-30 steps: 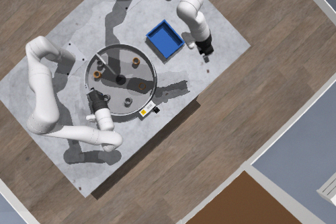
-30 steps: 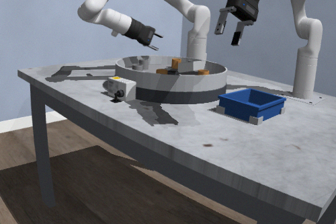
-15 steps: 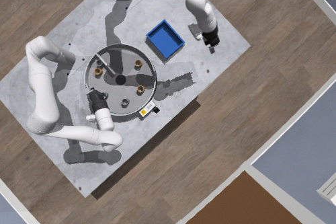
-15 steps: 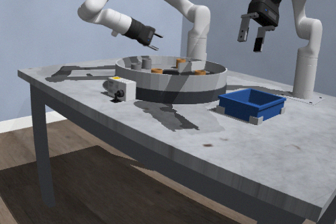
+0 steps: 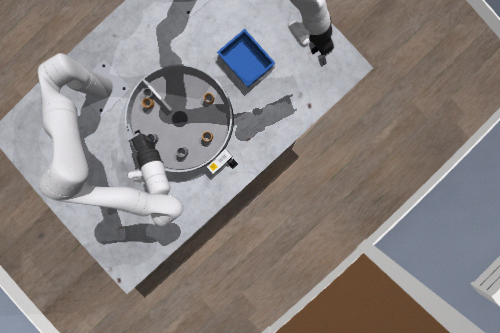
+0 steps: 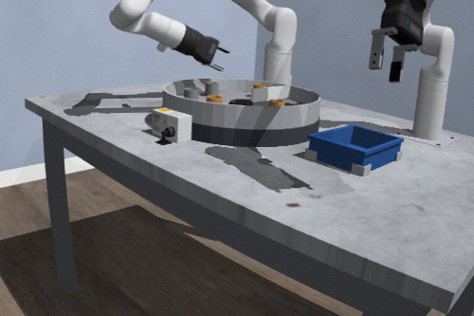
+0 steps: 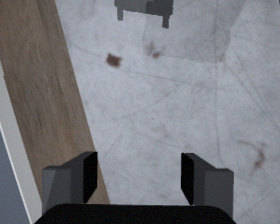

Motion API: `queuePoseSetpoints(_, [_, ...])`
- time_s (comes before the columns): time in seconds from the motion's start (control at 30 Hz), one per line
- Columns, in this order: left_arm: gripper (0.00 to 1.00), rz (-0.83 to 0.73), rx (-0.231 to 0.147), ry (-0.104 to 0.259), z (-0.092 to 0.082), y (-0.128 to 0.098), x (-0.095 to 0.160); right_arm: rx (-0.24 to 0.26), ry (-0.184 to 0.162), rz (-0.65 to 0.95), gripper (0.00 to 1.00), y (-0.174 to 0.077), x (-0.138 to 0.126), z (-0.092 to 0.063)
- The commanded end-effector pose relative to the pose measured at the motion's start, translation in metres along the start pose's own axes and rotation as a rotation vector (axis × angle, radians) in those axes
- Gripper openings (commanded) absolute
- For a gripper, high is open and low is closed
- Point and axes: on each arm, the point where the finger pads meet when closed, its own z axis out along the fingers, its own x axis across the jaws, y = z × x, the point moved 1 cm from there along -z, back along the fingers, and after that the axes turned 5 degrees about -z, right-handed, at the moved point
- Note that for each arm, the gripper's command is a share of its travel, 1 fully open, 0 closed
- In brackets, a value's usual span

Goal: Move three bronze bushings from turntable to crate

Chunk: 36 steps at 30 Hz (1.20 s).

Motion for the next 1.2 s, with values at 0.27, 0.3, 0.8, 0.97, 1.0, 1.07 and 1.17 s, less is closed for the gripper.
queuePoseSetpoints(0.27, [1.0, -0.015, -0.009, 0.039, 0.003, 0.04, 0.03, 0.004, -0.003, 0.004, 1.0, 0.001, 0.001, 0.0])
queuePoseSetpoints(0.3, [1.0, -0.016, -0.01, 0.042, 0.003, 0.043, 0.033, 0.004, -0.003, 0.004, 1.0, 0.001, 0.001, 0.0])
queuePoseSetpoints(0.8, [1.0, -0.026, -0.02, 0.083, 0.004, 0.083, 0.067, 0.004, -0.003, 0.004, 1.0, 0.001, 0.001, 0.0])
queuePoseSetpoints(0.97, [1.0, -0.03, -0.022, 0.097, 0.004, 0.096, 0.08, 0.004, -0.003, 0.004, 1.0, 0.001, 0.001, 0.0])
queuePoseSetpoints(1.0, [1.0, -0.03, -0.022, 0.097, 0.004, 0.096, 0.08, 0.004, -0.003, 0.004, 1.0, 0.001, 0.001, 0.0])
queuePoseSetpoints(1.07, [1.0, -0.032, -0.023, 0.104, 0.003, 0.102, 0.087, 0.004, -0.003, 0.004, 1.0, 0.001, 0.001, 0.0])
queuePoseSetpoints(1.17, [1.0, -0.034, -0.024, 0.111, 0.003, 0.109, 0.094, 0.004, -0.003, 0.004, 1.0, 0.001, 0.001, 0.0])
